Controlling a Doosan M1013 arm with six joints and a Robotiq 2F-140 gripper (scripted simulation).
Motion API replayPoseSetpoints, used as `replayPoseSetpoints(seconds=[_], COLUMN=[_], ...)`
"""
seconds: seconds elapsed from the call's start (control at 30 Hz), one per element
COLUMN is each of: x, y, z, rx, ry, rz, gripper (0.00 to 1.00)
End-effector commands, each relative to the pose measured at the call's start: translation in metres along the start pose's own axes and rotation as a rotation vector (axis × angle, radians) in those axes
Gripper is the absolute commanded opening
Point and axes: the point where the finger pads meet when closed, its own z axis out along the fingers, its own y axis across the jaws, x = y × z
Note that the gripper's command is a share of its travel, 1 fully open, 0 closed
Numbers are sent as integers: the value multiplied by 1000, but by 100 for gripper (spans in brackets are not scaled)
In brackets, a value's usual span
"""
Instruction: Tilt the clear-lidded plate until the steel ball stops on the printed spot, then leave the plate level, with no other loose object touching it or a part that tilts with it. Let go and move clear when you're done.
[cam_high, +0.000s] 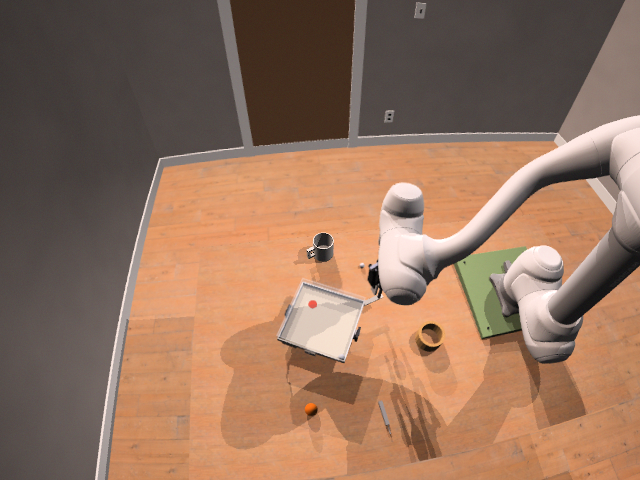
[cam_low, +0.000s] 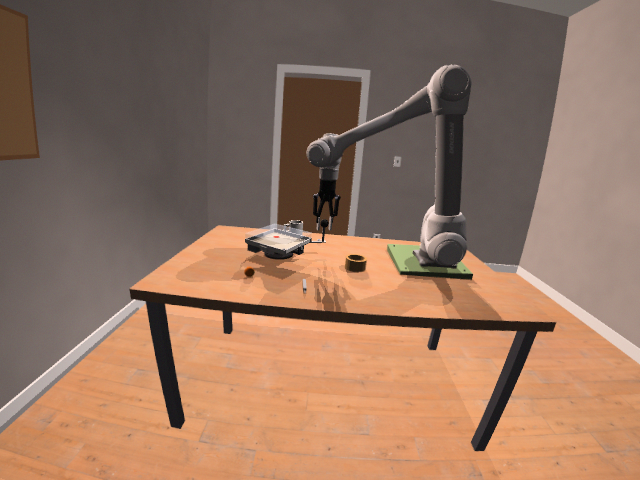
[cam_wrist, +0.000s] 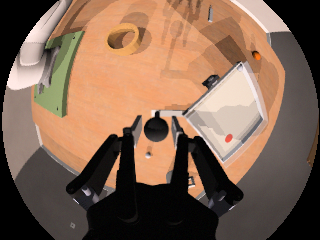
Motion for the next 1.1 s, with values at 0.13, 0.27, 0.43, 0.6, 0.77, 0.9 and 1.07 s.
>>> replayPoseSetpoints(seconds=[0.13, 0.27, 0.43, 0.6, 0.77, 0.9, 1.07], x=[3, 3, 3, 3, 3, 3, 3], y=[-3, -3, -3, -3, -3, -3, -3], z=[5, 5, 5, 5, 5, 5, 5], rx=[6, 6, 6, 6, 6, 6, 6], ry=[0, 0, 0, 0, 0, 0, 0], rz=[-8, -8, -8, -8, -8, -8, -8], gripper=[36, 36, 36, 0, 0, 0, 0])
